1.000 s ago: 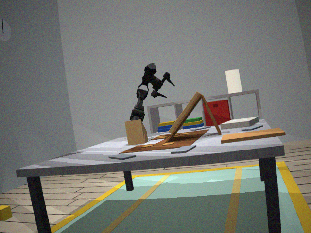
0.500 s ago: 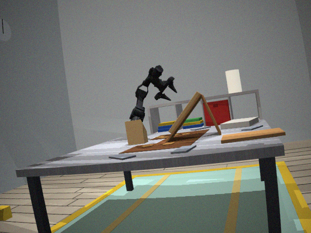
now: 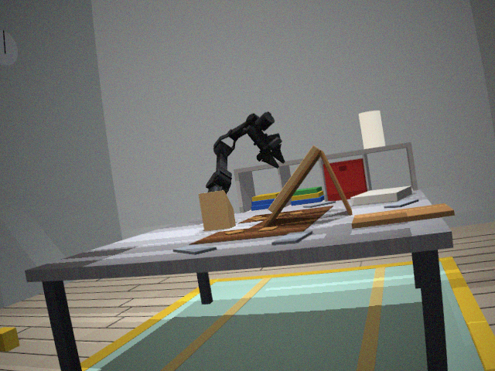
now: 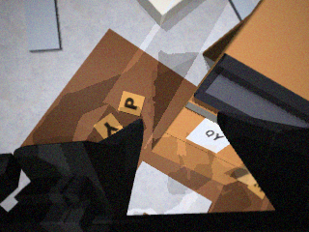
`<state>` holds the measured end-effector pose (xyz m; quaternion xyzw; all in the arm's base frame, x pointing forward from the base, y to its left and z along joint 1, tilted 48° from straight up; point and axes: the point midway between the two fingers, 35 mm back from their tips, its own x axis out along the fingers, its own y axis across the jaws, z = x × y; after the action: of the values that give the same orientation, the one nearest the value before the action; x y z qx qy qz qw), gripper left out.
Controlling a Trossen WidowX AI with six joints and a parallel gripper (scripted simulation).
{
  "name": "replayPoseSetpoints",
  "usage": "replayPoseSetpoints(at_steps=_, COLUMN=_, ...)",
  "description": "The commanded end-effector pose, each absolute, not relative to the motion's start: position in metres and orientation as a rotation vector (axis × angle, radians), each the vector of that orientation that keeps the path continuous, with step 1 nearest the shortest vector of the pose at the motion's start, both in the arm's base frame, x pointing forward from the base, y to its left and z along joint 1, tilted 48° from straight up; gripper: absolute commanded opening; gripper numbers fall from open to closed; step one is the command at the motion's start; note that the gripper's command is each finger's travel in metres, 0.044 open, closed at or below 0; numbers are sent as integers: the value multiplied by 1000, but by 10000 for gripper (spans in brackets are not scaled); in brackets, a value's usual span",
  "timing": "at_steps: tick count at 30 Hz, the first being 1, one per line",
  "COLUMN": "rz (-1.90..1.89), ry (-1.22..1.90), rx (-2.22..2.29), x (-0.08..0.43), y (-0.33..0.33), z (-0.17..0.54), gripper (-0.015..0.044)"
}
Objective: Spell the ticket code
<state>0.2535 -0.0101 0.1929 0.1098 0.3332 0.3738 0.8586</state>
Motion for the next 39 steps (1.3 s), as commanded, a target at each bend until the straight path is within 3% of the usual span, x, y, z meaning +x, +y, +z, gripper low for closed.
replayPoseSetpoints(at_steps=1, rz=597, ry=1105, rx=768, x=252, y=43, z=179, gripper=340)
replayPoseSetpoints(at_steps=23, rz=4, ry=1586, rx=1436, x=235, y=117, z=168, gripper=340)
replayPoseSetpoints(at_steps=39, rz=-686, ry=1752, rx=1866, x=215, y=159, z=158, gripper=340)
